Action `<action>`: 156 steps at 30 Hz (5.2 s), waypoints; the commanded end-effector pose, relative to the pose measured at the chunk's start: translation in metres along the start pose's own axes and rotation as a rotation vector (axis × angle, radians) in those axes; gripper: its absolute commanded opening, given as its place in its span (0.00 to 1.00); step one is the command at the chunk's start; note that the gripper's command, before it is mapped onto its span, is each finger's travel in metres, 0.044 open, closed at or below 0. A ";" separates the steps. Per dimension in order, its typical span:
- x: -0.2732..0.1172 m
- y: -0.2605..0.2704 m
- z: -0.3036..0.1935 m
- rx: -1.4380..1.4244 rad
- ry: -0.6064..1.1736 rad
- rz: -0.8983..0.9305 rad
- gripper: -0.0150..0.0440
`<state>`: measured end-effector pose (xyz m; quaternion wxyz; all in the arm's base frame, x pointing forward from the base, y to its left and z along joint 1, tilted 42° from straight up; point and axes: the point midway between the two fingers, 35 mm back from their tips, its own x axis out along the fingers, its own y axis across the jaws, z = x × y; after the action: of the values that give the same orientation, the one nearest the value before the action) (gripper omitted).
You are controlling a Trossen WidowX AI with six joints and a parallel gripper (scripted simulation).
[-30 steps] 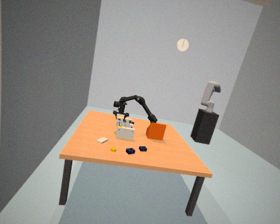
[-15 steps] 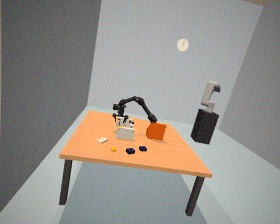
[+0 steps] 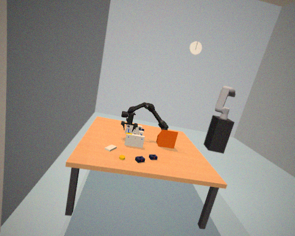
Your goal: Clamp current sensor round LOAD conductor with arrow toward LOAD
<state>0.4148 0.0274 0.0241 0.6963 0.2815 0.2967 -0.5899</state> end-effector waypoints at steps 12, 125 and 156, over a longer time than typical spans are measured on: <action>0.013 -0.001 0.001 0.000 -0.001 -0.003 0.97; 0.008 -0.002 -0.001 -0.009 -0.002 0.000 0.25; 0.009 -0.002 -0.001 -0.009 -0.002 0.001 0.70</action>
<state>0.4142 0.0225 0.0168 0.6982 0.2777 0.2990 -0.5882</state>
